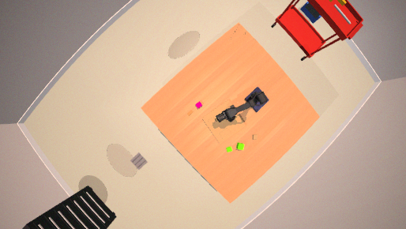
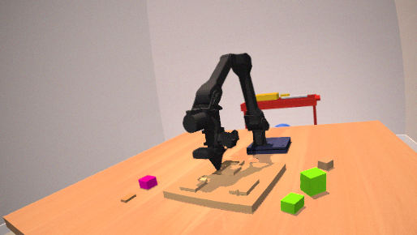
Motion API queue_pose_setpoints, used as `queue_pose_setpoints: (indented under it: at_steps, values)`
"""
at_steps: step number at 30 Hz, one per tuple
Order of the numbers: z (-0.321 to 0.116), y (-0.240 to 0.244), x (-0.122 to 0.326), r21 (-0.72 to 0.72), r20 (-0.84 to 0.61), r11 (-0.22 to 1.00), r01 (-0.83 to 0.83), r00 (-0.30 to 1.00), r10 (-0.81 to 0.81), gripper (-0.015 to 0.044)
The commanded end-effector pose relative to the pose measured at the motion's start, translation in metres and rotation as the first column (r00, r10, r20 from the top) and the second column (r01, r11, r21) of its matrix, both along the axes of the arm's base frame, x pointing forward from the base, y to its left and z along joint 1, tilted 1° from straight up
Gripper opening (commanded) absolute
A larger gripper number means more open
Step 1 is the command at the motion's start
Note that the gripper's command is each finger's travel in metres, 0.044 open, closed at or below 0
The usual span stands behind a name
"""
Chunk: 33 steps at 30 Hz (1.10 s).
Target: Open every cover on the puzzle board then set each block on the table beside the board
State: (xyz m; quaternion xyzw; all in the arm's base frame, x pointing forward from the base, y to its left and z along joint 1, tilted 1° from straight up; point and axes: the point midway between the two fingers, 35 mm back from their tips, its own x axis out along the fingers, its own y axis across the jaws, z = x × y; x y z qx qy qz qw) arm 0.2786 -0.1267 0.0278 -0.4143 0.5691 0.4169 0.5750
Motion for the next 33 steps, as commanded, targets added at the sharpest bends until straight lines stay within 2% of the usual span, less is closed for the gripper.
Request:
queue_pose_setpoints:
  at_steps: [1, 33]
  values:
    - [-0.001, 0.004, 0.001, -0.002, -0.003, 1.0, 0.002, 1.0, -0.002, 0.0]
    - [-0.001, 0.033, 0.013, 0.0, -0.002, 1.0, 0.002, 1.0, -0.002, 0.0]
